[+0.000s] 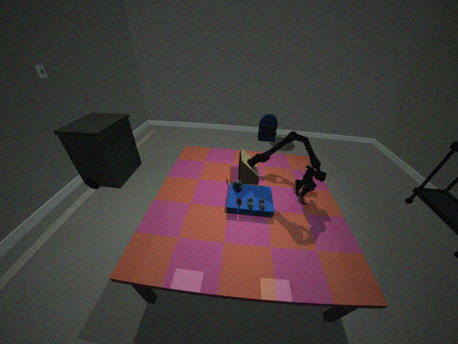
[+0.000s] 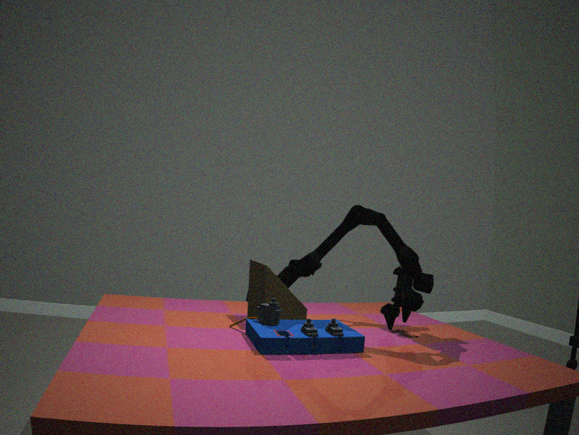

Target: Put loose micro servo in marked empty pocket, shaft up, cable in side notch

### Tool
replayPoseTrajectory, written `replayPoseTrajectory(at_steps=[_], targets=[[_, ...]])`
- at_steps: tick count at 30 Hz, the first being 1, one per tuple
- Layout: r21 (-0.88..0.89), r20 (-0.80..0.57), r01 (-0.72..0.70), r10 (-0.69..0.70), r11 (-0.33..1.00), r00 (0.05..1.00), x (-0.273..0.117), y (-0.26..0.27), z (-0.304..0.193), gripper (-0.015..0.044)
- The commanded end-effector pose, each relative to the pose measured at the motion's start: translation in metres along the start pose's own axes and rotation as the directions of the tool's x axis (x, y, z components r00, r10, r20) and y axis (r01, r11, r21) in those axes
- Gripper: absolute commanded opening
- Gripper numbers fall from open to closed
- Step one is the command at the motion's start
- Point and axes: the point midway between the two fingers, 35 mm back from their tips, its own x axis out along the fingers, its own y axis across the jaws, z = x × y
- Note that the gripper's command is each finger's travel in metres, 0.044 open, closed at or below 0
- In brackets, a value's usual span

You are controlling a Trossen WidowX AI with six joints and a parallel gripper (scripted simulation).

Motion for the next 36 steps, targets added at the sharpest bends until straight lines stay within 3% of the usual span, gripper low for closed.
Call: replayPoseTrajectory(at_steps=[1, 18, 36], targets=[[0.101, -0.072, -0.007, 0.014, 0.995, 0.997, 0.020, -0.012, -0.019, 0.0440], [0.506, -0.242, 0.058, 0.077, 0.860, 0.967, 0.066, -0.065, -0.090, 0.0440], [0.839, -0.363, 0.214, 0.222, 0.500, 0.905, 0.096, -0.101, -0.180, 0.0440]])
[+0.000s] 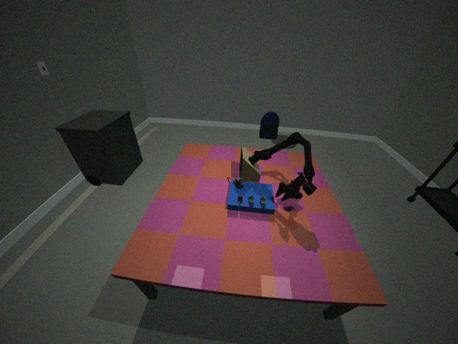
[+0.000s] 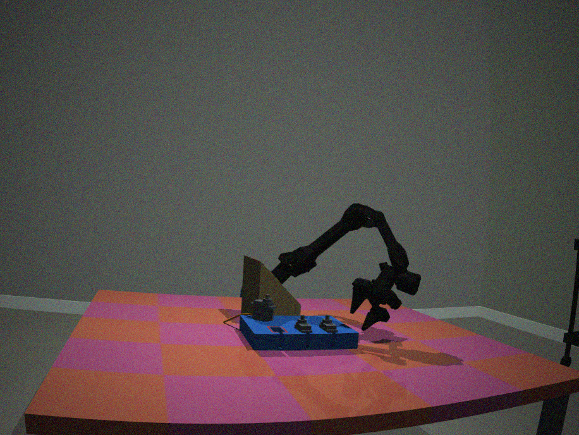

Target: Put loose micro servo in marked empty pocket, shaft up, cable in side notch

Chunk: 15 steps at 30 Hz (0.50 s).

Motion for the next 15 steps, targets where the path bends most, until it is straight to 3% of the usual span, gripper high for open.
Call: replayPoseTrajectory(at_steps=[1, 15], targets=[[0.139, -0.071, 0.005, 0.005, 0.990, 0.997, 0.017, -0.022, -0.010, 0.0440], [0.532, -0.199, 0.052, 0.064, 0.845, 0.978, 0.046, -0.083, -0.036, 0.0440]])
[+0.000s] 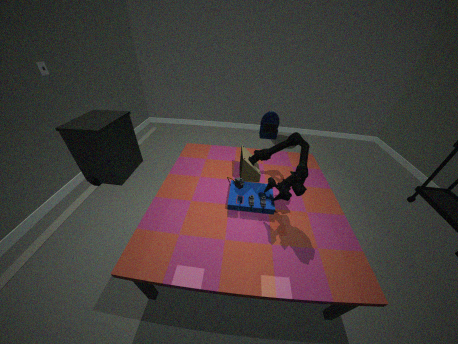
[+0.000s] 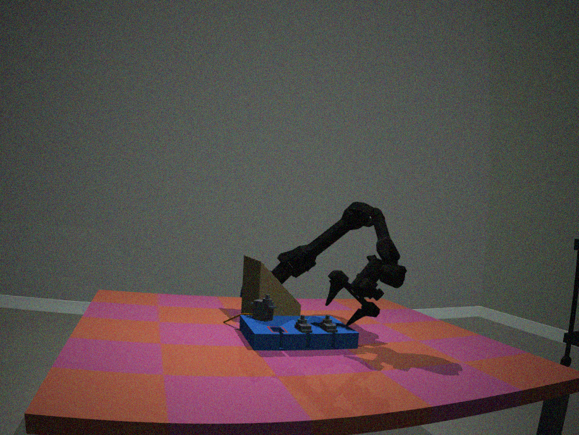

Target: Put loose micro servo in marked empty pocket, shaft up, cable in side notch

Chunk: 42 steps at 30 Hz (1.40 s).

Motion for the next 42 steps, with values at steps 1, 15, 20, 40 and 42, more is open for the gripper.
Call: replayPoseTrajectory(at_steps=[1, 15, 20, 40, 42], targets=[[0.149, -0.074, 0.016, -0.005, 0.989, 0.997, 0.016, -0.025, -0.005, 0.0440], [0.549, -0.202, 0.060, 0.062, 0.833, 0.978, 0.041, -0.086, -0.014, 0.0440], [0.671, -0.237, 0.087, 0.101, 0.736, 0.966, 0.048, -0.105, -0.020, 0.0440], [0.850, -0.284, 0.154, 0.192, 0.504, 0.939, 0.060, -0.139, -0.035, 0.0440], [0.877, -0.290, 0.170, 0.213, 0.450, 0.933, 0.062, -0.145, -0.039, 0.0440]])
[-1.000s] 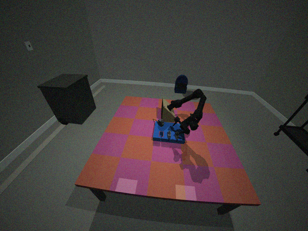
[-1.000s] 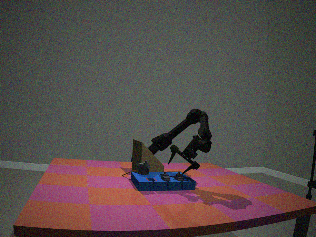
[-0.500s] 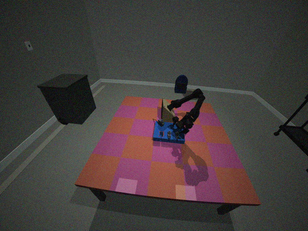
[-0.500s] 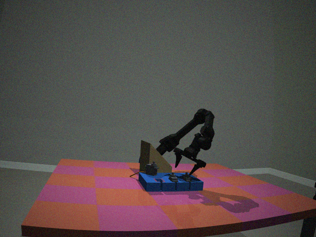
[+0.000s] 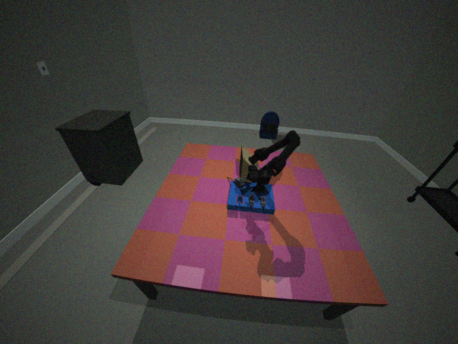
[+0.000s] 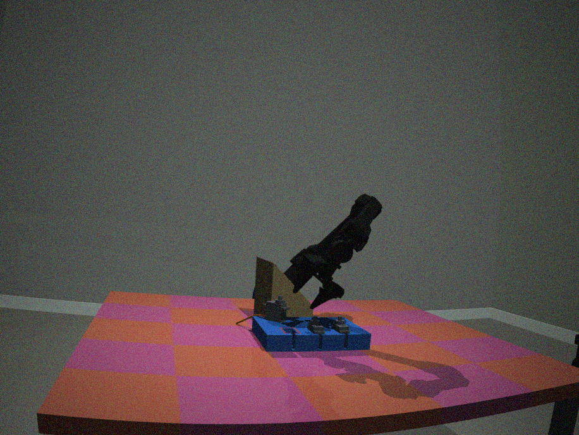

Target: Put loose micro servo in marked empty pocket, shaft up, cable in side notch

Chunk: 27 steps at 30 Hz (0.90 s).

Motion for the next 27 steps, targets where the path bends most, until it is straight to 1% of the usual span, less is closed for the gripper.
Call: replayPoseTrajectory(at_steps=[1, 7, 13, 20, 27], targets=[[0.126, -0.052, 0.001, 0.005, 0.992, 0.999, 0.009, -0.011, 0.009, 0.0440], [0.311, -0.119, 0.007, 0.032, 0.950, 0.992, 0.014, -0.029, 0.019, 0.0440], [0.481, -0.182, 0.026, 0.070, 0.876, 0.981, 0.019, -0.046, 0.028, 0.0440], [0.655, -0.249, 0.069, 0.129, 0.752, 0.960, 0.025, -0.066, 0.034, 0.0440], [0.792, -0.305, 0.130, 0.201, 0.596, 0.931, 0.031, -0.085, 0.039, 0.0440]])
